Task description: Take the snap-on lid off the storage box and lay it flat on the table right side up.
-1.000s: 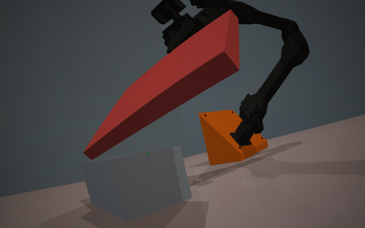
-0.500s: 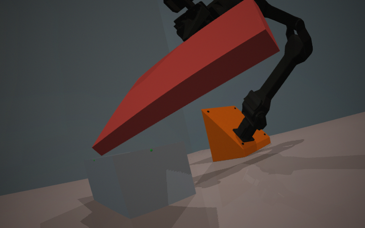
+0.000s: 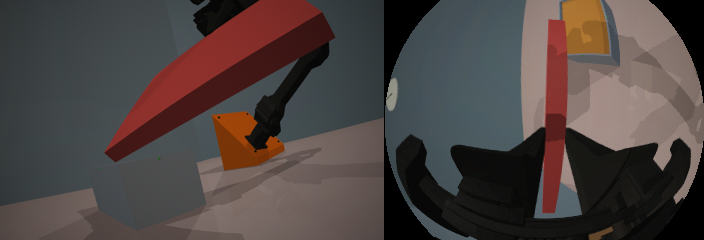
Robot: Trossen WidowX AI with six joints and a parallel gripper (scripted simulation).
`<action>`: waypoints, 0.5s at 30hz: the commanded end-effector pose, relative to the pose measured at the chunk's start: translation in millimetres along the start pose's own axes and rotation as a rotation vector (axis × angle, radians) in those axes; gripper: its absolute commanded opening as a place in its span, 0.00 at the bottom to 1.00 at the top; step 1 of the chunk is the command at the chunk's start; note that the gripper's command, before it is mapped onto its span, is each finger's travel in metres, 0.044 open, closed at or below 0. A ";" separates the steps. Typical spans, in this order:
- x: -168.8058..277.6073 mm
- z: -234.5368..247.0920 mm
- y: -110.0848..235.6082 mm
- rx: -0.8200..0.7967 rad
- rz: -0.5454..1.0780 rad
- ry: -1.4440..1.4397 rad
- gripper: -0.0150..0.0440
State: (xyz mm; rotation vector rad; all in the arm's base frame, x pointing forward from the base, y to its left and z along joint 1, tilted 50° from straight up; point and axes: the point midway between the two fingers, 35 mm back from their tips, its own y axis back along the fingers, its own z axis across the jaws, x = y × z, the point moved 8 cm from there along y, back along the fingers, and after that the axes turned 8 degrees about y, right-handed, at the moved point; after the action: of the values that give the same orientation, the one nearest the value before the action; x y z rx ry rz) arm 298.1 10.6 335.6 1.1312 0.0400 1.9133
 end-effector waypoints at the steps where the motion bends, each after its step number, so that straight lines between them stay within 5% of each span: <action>1: 10.2 2.9 3.1 -0.013 -0.003 0.003 0.25; 15: 38.2 5.3 4.9 -0.014 -0.002 0.002 0.25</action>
State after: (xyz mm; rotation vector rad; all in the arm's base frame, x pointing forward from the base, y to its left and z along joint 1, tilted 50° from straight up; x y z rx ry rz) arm 292.4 29.4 359.5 1.1278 0.0387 1.9157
